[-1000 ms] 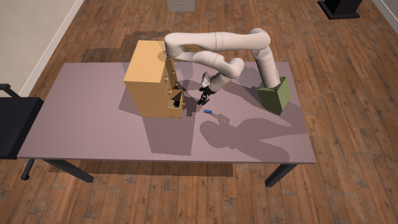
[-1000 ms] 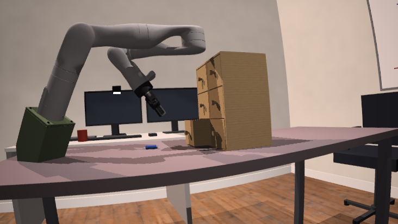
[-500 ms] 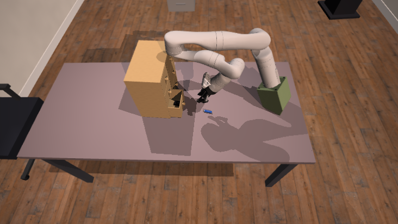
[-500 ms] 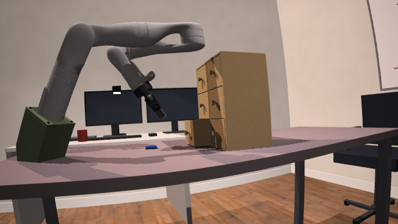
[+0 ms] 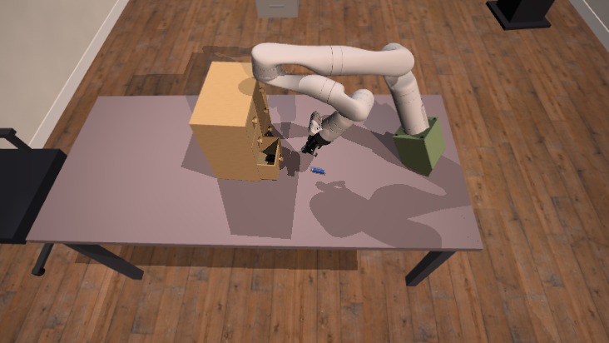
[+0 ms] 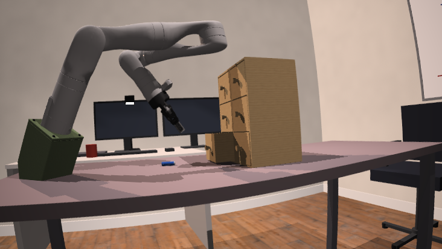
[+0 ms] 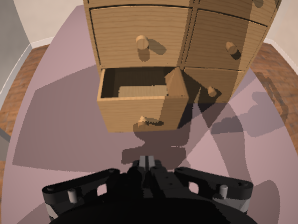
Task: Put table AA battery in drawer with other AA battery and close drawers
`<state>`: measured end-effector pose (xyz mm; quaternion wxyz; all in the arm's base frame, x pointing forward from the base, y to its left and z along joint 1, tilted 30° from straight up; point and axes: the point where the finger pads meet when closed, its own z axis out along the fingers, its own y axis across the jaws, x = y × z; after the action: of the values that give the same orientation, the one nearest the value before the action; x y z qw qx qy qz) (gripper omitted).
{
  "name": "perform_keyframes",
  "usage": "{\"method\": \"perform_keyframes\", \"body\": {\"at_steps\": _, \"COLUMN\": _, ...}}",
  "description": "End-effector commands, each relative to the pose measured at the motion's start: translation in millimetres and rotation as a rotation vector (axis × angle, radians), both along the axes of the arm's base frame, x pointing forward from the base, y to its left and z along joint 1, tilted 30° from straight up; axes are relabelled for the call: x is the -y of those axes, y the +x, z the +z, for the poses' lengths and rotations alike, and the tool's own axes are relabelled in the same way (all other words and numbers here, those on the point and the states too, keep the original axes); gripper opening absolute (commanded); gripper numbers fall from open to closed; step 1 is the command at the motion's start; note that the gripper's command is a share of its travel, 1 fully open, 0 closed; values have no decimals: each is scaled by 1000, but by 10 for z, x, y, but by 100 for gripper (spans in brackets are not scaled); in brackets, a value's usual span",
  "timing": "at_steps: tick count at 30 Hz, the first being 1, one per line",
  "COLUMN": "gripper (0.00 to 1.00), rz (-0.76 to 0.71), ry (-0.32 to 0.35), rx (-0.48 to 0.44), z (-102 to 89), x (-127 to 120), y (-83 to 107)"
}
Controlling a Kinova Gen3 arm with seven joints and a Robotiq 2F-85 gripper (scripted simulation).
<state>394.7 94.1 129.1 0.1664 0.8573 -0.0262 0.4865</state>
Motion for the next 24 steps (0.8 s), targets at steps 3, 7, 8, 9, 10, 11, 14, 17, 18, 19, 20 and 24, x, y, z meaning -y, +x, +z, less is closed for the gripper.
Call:
{"method": "perform_keyframes", "body": {"at_steps": 3, "gripper": 0, "rz": 34, "ry": 5, "rx": 14, "z": -18, "x": 20, "y": 53}}
{"method": "perform_keyframes", "body": {"at_steps": 7, "gripper": 0, "rz": 32, "ry": 1, "rx": 15, "z": -51, "x": 38, "y": 96}}
{"method": "perform_keyframes", "body": {"at_steps": 8, "gripper": 0, "rz": 34, "ry": -1, "rx": 14, "z": -67, "x": 47, "y": 118}}
{"method": "perform_keyframes", "body": {"at_steps": 9, "gripper": 0, "rz": 35, "ry": -2, "rx": 14, "z": -86, "x": 57, "y": 141}}
{"method": "perform_keyframes", "body": {"at_steps": 10, "gripper": 0, "rz": 36, "ry": -3, "rx": 14, "z": -106, "x": 67, "y": 167}}
{"method": "perform_keyframes", "body": {"at_steps": 11, "gripper": 0, "rz": 35, "ry": -3, "rx": 14, "z": -128, "x": 79, "y": 195}}
{"method": "perform_keyframes", "body": {"at_steps": 14, "gripper": 0, "rz": 49, "ry": 1, "rx": 10, "z": -175, "x": 104, "y": 256}}
{"method": "perform_keyframes", "body": {"at_steps": 17, "gripper": 0, "rz": 60, "ry": 7, "rx": 8, "z": -224, "x": 131, "y": 321}}
{"method": "perform_keyframes", "body": {"at_steps": 18, "gripper": 0, "rz": 60, "ry": 7, "rx": 8, "z": -247, "x": 143, "y": 350}}
{"method": "perform_keyframes", "body": {"at_steps": 19, "gripper": 0, "rz": 60, "ry": 7, "rx": 8, "z": -269, "x": 155, "y": 378}}
{"method": "perform_keyframes", "body": {"at_steps": 20, "gripper": 0, "rz": 60, "ry": 7, "rx": 8, "z": -289, "x": 166, "y": 405}}
{"method": "perform_keyframes", "body": {"at_steps": 24, "gripper": 0, "rz": 60, "ry": 7, "rx": 8, "z": -327, "x": 186, "y": 454}}
